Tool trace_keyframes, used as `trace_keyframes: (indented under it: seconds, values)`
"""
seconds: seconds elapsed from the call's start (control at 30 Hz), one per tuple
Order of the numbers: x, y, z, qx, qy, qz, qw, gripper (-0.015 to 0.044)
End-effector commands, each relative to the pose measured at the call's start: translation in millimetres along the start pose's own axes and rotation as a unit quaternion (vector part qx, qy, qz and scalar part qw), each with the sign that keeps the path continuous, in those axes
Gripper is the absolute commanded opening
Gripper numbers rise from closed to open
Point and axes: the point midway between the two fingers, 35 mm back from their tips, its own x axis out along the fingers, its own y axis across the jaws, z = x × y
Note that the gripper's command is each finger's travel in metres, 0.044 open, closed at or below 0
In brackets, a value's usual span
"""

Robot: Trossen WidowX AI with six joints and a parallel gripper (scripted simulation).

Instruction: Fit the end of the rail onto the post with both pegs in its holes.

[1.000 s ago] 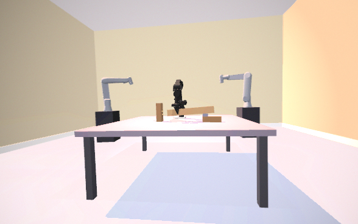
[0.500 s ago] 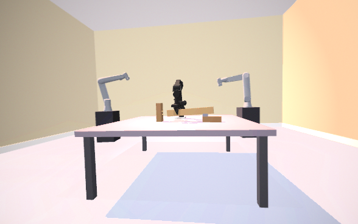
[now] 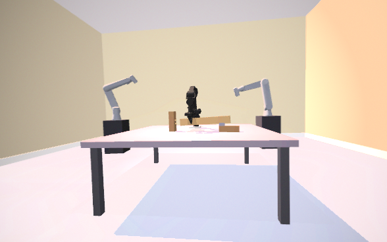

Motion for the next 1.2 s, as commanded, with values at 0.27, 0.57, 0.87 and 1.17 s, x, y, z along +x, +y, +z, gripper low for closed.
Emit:
trace_keyframes:
  seconds: [0.27,0.57,0.87,1.17]
  values:
    - [-6,-1,-3,-0.002,-0.005,-0.006,1.000,0.0000]
    - [-7,-1,-5,-0.002,-0.005,-0.006,1.000,0.0000]
    - [-8,-2,-8,-0.002,-0.005,-0.006,1.000,0.0000]
    - [-8,-2,-11,-0.002,-0.005,-0.006,1.000,0.0000]
